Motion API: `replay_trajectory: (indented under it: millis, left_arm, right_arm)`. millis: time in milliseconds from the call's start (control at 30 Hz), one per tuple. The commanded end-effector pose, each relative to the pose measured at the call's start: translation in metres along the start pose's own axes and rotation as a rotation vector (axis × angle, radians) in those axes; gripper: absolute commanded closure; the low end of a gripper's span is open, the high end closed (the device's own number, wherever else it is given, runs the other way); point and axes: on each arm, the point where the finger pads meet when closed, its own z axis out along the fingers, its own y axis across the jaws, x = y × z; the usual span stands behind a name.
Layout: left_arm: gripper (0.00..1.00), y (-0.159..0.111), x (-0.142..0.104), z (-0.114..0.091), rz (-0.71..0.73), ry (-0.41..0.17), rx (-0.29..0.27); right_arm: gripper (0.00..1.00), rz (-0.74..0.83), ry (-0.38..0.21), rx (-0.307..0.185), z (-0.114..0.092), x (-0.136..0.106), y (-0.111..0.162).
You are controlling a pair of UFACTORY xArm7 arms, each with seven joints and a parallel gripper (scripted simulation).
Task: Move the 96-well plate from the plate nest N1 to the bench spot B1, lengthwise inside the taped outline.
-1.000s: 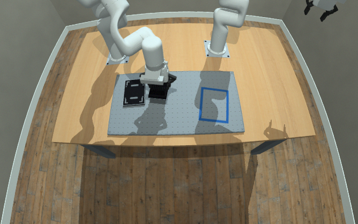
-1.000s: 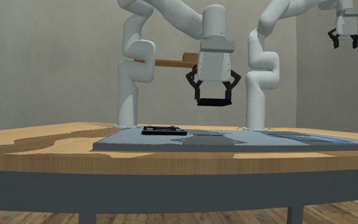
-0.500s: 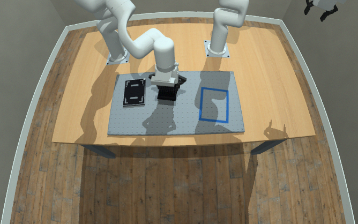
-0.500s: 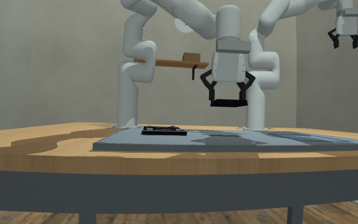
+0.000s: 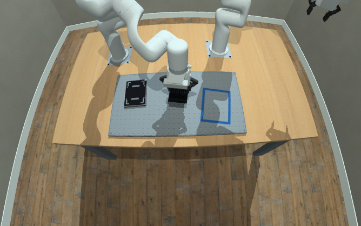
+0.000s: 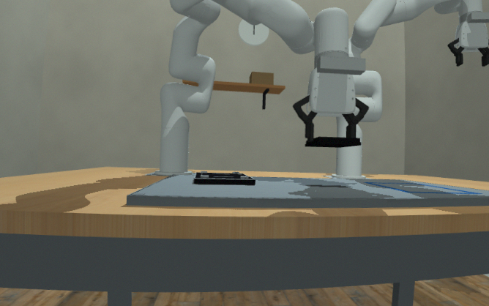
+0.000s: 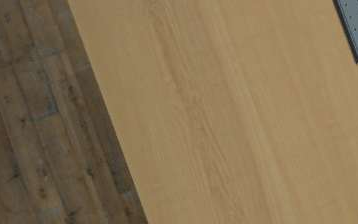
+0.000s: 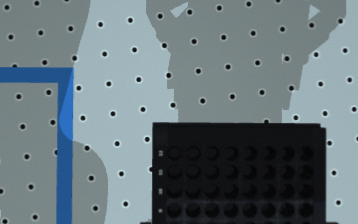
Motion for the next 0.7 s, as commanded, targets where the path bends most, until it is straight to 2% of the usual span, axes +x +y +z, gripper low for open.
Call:
replay_trajectory:
  millis: [0, 667]
  left_arm:
    - [0.0, 0.0, 0.0, -0.001, 0.0, 0.0, 0.003]
    - [0.0, 0.0, 0.0, -0.001, 0.0, 0.0, 0.003]
  right_arm:
    - [1.0, 0.0, 0.002, 0.001, -0.001, 0.002, -0.018]
    - [1.0, 0.0, 0.002, 0.001, 0.0, 0.005, -0.078]
